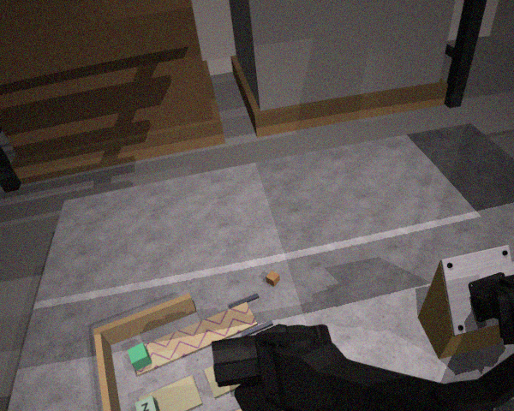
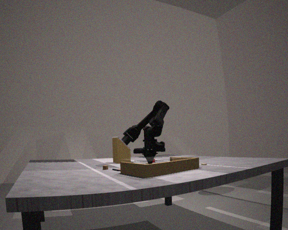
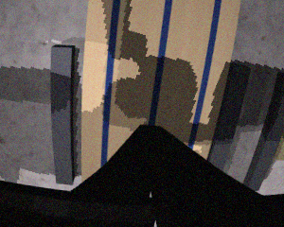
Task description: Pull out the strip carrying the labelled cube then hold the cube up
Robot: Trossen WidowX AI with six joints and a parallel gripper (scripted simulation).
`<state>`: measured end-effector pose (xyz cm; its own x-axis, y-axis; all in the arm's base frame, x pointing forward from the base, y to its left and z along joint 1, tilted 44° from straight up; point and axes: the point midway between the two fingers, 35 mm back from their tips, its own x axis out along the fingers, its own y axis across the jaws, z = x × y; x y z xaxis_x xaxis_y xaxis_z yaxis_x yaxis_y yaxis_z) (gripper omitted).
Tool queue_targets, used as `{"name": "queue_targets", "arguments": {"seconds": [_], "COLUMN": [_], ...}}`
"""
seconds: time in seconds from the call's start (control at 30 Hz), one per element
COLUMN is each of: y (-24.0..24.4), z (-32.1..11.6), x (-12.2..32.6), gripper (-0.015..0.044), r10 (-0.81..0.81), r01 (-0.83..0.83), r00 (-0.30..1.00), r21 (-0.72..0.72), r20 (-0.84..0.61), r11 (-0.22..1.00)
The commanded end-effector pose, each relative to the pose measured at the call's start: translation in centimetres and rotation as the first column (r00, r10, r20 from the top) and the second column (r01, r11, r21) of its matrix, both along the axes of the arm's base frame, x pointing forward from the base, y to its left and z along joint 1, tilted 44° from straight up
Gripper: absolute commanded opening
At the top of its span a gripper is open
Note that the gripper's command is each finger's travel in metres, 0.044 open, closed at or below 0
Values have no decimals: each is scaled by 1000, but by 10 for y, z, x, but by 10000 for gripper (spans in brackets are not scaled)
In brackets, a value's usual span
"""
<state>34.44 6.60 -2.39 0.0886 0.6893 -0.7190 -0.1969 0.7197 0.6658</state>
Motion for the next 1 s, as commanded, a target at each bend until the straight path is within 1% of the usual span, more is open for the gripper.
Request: {"name": "queue_targets", "arguments": {"seconds": [0.0,0.97], "y": [3,-2], "z": [-4,-13], "x": [-11,-55], "gripper": [0,0], "r10": [13,13], "r01": [-13,-13], "r00": [1000,1000], "r21": [-3,-4], "r20": [-12,-14], "r11": [1000,1000]}}
